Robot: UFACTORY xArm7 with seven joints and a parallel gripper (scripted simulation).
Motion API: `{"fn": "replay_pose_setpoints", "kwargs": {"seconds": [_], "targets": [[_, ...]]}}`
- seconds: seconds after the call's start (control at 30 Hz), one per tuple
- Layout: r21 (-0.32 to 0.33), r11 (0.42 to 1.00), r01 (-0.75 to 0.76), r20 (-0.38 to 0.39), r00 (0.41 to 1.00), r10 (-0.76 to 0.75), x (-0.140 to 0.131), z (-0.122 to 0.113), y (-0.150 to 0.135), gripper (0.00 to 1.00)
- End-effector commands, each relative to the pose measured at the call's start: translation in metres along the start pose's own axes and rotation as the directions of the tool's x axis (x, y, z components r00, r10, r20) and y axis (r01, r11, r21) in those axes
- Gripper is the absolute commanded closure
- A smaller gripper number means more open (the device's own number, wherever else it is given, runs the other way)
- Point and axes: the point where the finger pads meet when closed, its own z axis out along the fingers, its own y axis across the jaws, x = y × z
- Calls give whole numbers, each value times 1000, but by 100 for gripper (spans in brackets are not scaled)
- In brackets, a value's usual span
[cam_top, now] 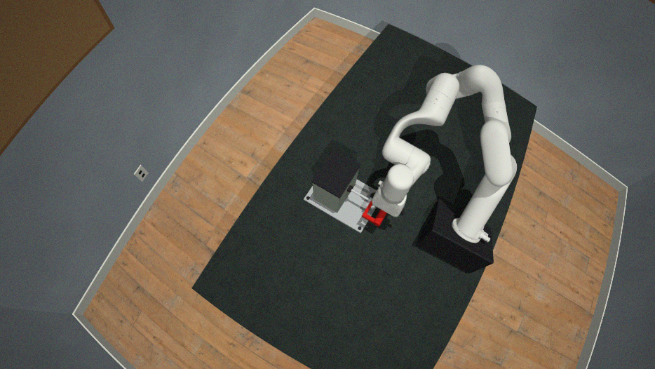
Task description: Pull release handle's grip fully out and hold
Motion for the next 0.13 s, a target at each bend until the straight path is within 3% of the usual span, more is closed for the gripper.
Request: {"fn": "replay_pose_setpoints", "kwargs": {"seconds": [0.0, 0.1], "targets": [[1, 1000, 2, 2, 1000, -2, -1, -1, 1, 100], [1, 1000, 2, 2, 1000, -2, -1, -1, 1, 100]]}}
